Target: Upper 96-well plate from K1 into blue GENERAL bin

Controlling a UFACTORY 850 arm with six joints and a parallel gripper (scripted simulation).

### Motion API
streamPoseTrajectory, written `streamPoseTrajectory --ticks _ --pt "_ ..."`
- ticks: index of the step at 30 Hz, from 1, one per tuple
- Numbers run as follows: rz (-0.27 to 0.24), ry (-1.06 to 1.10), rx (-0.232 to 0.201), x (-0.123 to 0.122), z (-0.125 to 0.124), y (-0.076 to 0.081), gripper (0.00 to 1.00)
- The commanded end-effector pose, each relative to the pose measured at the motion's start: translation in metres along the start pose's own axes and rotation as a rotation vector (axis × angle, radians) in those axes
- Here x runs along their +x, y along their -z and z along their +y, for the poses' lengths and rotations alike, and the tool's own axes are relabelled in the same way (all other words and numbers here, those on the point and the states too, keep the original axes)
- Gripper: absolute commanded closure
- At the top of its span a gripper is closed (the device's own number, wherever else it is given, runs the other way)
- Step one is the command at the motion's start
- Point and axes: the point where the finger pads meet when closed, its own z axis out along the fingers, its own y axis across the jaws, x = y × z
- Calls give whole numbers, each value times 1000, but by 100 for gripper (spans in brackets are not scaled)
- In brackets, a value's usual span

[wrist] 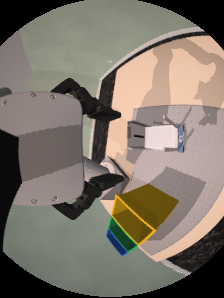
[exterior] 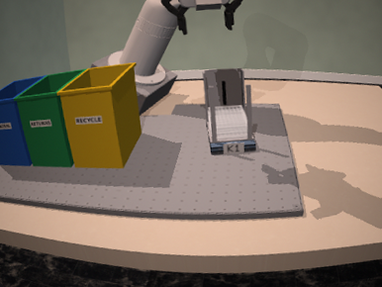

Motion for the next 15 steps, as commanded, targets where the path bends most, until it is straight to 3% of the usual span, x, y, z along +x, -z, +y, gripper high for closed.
streamPoseTrajectory --ticks 1,3,5,7,9,11,15 --pt "51 -23 -19 -9 -14 -4 0" --pt "107 -51 -28 -15 -21 -7 0" --pt "107 -51 -28 -18 -25 -9 0" --pt "163 -80 -31 -25 -31 -13 0" --pt "163 -80 -31 -28 -33 -15 0" --pt "220 -110 -28 -35 -39 -20 0" --pt "220 -110 -28 -38 -41 -22 0"
